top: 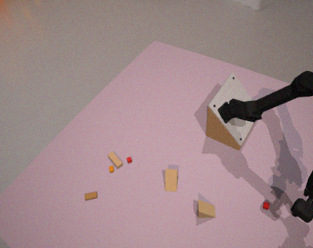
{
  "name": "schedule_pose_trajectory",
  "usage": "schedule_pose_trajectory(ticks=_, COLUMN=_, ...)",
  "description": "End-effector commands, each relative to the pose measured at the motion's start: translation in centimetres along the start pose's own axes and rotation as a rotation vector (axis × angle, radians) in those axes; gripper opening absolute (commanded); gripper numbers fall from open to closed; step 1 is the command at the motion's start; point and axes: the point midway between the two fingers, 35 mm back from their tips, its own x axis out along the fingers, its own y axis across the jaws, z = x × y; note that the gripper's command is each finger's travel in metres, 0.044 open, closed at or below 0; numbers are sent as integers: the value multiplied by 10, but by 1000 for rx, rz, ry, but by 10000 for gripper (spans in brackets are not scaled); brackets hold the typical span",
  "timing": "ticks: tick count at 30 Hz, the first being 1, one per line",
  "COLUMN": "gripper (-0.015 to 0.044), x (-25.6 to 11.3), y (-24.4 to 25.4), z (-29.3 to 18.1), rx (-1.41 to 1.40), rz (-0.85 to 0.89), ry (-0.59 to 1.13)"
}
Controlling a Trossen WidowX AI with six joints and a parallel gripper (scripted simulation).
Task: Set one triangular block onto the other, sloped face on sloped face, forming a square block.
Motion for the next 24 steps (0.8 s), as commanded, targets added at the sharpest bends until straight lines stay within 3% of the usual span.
schedule_pose_trajectory(ticks=1, gripper=440, x=22, y=-46, z=-34, rx=343, rz=48, ry=82)
schedule_pose_trajectory(ticks=9, gripper=440, x=61, y=-127, z=-122, rx=1023, rz=184, ry=190)
schedule_pose_trajectory(ticks=21, gripper=440, x=83, y=-187, z=-272, rx=2234, rz=514, ry=323)
schedule_pose_trajectory(ticks=24, gripper=440, x=84, y=-189, z=-282, rx=2309, rz=542, ry=330)
